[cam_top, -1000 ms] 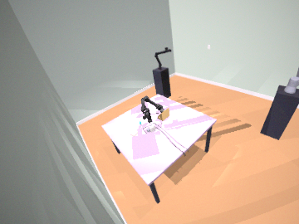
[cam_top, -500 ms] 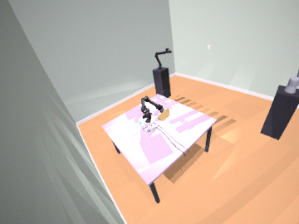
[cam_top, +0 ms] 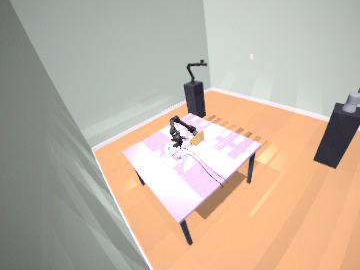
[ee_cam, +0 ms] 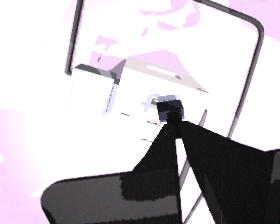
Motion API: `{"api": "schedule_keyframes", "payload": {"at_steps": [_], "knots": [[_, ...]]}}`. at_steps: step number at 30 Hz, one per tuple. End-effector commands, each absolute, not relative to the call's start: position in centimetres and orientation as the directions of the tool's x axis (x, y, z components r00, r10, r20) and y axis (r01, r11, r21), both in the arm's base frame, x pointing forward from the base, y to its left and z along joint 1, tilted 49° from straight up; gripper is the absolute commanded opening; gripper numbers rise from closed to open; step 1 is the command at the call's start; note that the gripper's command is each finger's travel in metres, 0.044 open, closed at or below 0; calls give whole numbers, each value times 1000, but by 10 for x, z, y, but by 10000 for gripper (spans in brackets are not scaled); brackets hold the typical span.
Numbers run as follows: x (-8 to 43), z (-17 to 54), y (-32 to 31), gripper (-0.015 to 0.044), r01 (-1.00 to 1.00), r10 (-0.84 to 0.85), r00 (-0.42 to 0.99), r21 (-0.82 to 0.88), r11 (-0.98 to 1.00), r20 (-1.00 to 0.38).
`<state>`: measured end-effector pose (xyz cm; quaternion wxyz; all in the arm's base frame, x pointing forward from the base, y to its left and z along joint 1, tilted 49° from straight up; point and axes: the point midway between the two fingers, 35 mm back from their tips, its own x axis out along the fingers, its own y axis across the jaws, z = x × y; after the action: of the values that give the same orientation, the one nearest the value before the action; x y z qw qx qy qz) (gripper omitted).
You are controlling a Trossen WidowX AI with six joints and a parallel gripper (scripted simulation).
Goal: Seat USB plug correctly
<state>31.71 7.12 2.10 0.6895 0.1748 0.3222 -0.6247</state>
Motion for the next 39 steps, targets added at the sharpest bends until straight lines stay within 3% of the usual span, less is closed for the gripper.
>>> {"api": "schedule_keyframes", "payload": {"at_steps": [1,15,39], "knots": [[317,21,71,0,991,-749,10,-95,98,-662],[317,21,71,0,978,-749,10,165,-132,-662],[317,20,71,0,977,-744,13,168,-133,-668]]}}
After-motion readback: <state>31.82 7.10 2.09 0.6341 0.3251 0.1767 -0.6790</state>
